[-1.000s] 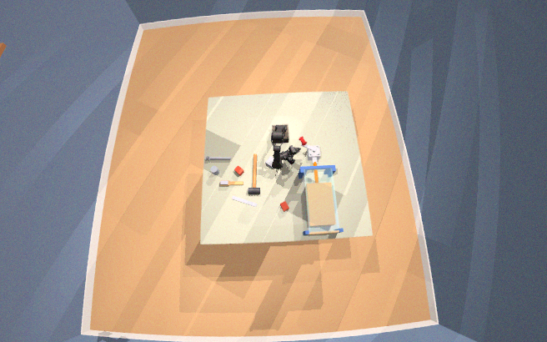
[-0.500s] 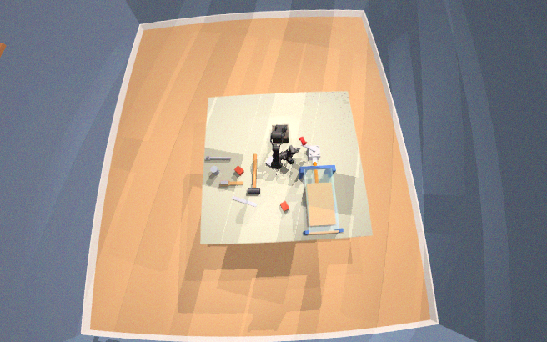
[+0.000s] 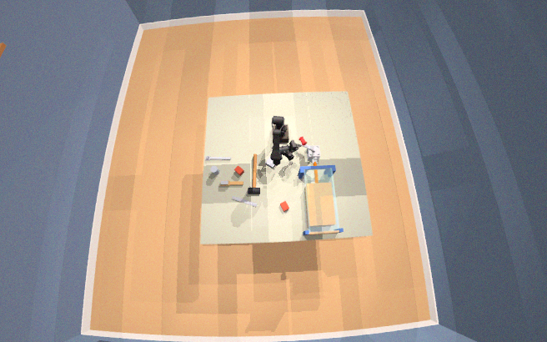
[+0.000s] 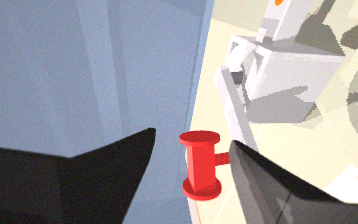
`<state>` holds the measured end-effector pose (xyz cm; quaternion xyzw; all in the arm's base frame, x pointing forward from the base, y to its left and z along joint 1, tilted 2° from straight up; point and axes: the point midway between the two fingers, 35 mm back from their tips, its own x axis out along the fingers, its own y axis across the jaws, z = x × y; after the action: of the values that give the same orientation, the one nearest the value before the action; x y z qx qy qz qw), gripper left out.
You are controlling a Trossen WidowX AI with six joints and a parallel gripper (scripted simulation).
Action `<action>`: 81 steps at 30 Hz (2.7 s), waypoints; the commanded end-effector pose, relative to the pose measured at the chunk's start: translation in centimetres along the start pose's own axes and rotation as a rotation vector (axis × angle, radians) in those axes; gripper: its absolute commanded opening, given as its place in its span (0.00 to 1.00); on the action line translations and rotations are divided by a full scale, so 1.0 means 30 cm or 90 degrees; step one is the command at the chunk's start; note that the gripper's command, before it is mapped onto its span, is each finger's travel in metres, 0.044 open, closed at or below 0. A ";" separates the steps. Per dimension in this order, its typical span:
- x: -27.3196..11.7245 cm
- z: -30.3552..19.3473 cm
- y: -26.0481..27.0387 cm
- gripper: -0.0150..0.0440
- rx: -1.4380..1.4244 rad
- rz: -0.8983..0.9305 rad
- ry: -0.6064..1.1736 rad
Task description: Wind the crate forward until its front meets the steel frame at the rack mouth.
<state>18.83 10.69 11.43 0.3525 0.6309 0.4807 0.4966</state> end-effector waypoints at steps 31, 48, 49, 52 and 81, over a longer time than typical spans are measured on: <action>0.209 -0.061 0.124 1.00 -0.249 -0.578 0.403; 0.317 -0.047 0.305 1.00 -0.466 -0.797 0.302; 0.327 -0.043 0.274 1.00 -0.466 -0.797 0.302; 0.356 -0.037 0.163 1.00 -0.466 -0.798 0.302; 0.419 -0.023 -0.073 1.00 -0.466 -0.798 0.302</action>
<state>14.97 21.55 6.24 -0.3681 0.6037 0.3505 0.6142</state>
